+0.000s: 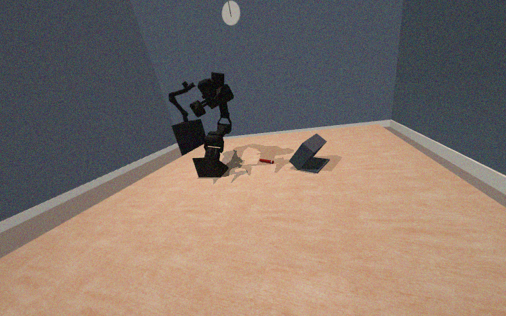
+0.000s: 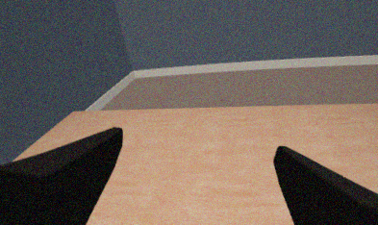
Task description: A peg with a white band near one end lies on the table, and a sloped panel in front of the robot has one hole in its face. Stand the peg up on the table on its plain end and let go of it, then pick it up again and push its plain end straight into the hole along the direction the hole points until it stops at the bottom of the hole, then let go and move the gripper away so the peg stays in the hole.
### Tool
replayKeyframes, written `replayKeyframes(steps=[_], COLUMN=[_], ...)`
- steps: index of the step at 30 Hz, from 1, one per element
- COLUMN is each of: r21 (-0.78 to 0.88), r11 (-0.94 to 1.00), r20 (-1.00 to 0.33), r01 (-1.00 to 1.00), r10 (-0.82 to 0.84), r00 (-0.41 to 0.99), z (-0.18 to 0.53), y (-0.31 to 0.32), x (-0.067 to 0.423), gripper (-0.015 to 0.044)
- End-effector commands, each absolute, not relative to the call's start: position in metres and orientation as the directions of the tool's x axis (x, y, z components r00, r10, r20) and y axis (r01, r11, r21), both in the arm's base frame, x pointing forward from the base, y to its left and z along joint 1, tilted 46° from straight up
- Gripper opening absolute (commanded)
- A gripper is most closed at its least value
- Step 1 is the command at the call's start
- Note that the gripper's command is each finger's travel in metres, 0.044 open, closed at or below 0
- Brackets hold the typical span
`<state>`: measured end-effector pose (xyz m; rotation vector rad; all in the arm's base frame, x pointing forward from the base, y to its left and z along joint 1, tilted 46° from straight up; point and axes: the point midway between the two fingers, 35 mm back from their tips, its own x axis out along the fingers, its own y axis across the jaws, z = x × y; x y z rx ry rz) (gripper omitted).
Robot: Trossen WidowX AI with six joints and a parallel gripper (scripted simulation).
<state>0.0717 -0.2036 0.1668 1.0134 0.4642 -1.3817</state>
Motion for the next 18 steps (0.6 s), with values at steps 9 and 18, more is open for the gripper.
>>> replayKeyframes(steps=[9, 18], r21=[0.293, 0.286], r11=[0.021, 0.225], r20=[-0.846, -0.905], r01=[0.956, 0.932], r10=[-0.460, -0.255], r00=[0.269, 0.339], z=[0.156, 0.141], y=[-0.193, -0.170], x=[0.101, 0.142], gripper=[0.0440, 0.0440])
